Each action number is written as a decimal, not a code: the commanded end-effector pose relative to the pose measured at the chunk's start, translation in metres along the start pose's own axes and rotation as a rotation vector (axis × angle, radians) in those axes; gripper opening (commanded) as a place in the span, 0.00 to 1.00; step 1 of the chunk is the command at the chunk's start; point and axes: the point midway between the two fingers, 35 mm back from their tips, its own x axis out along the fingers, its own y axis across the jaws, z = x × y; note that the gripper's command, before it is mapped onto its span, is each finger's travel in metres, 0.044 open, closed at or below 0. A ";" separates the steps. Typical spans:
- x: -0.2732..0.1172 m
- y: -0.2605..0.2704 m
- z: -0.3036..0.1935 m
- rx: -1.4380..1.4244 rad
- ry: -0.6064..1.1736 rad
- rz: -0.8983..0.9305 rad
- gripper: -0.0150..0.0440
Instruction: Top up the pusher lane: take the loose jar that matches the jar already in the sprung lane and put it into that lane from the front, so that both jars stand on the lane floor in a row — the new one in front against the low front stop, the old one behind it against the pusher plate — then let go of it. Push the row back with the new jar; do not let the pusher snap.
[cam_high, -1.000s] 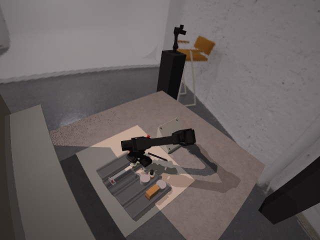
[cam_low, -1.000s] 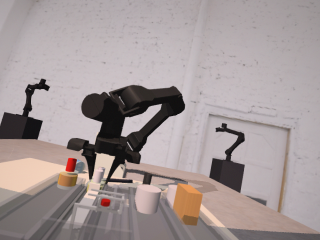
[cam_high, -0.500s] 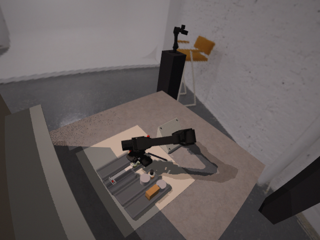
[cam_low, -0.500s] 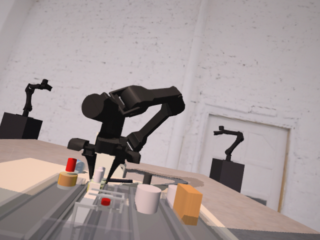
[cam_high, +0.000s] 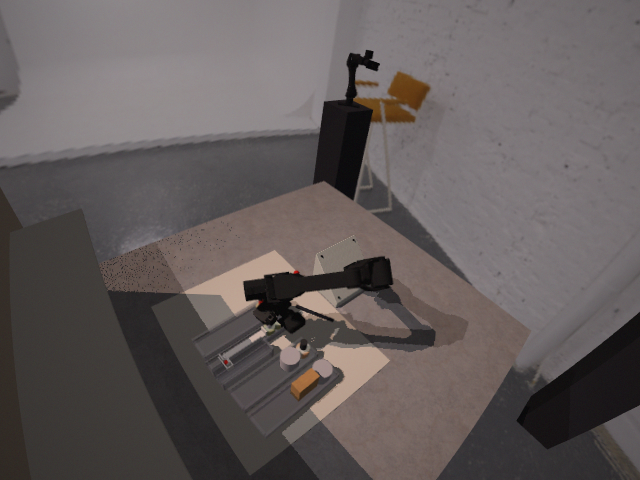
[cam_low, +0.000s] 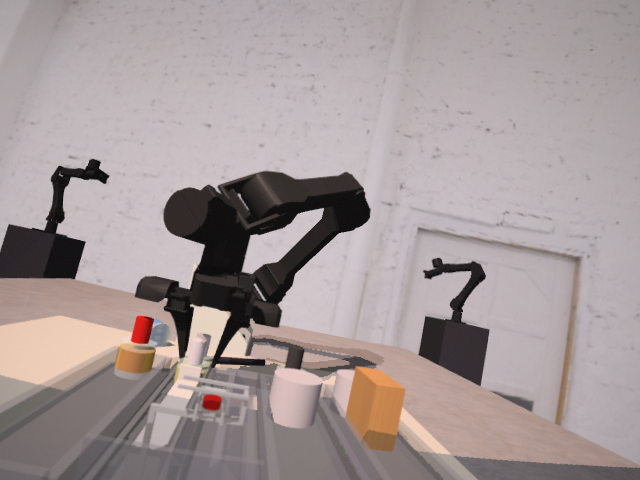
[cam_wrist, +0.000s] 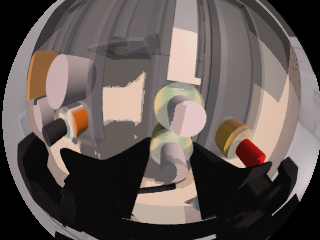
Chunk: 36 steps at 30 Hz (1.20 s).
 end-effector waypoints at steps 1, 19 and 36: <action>0.000 0.000 -0.001 -0.011 -0.005 0.007 0.25; 0.000 0.000 -0.001 -0.011 -0.005 0.007 0.57; -0.020 -0.001 -0.001 -0.011 -0.005 0.006 0.73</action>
